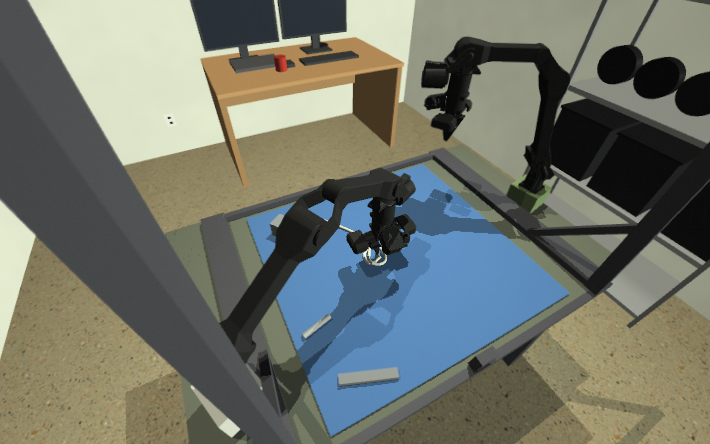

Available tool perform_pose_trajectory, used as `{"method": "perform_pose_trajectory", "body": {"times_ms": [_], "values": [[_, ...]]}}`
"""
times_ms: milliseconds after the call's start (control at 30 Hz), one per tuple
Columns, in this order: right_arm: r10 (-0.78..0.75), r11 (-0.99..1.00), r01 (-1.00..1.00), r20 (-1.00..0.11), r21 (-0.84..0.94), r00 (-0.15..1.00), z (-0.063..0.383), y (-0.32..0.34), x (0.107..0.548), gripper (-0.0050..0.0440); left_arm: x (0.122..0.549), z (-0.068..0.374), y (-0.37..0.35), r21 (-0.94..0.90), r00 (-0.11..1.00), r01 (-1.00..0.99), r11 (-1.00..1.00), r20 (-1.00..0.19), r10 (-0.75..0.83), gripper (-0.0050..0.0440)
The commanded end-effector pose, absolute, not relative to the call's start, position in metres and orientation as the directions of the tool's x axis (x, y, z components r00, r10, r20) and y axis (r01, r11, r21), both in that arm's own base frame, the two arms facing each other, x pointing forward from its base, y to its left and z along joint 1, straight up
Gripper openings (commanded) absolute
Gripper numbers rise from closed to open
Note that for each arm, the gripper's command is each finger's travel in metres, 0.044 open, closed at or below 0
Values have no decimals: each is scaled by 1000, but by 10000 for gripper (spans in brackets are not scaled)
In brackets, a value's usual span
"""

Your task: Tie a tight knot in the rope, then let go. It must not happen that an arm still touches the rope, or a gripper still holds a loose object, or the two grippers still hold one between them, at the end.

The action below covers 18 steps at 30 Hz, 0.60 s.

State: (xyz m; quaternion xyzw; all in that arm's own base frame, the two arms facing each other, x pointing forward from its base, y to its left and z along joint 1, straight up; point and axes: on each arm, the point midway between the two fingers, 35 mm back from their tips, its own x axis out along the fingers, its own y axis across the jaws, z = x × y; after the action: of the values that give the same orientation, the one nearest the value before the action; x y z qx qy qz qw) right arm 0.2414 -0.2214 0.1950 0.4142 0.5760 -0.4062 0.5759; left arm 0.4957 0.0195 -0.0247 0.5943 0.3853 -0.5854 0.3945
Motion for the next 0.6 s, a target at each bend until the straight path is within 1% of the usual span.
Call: {"method": "perform_pose_trajectory", "body": {"times_ms": [0,467,567], "values": [[-9,329,944,-1000,18,22,203,-221,240,85,497,-25,20,27,30,921,-389,-1000,1,85],[-9,329,944,-1000,18,22,203,-221,240,85,497,-28,20,27,30,921,-389,-1000,1,85],[-9,329,944,-1000,18,22,203,-221,240,85,497,-28,20,27,30,921,-389,-1000,1,65]]}}
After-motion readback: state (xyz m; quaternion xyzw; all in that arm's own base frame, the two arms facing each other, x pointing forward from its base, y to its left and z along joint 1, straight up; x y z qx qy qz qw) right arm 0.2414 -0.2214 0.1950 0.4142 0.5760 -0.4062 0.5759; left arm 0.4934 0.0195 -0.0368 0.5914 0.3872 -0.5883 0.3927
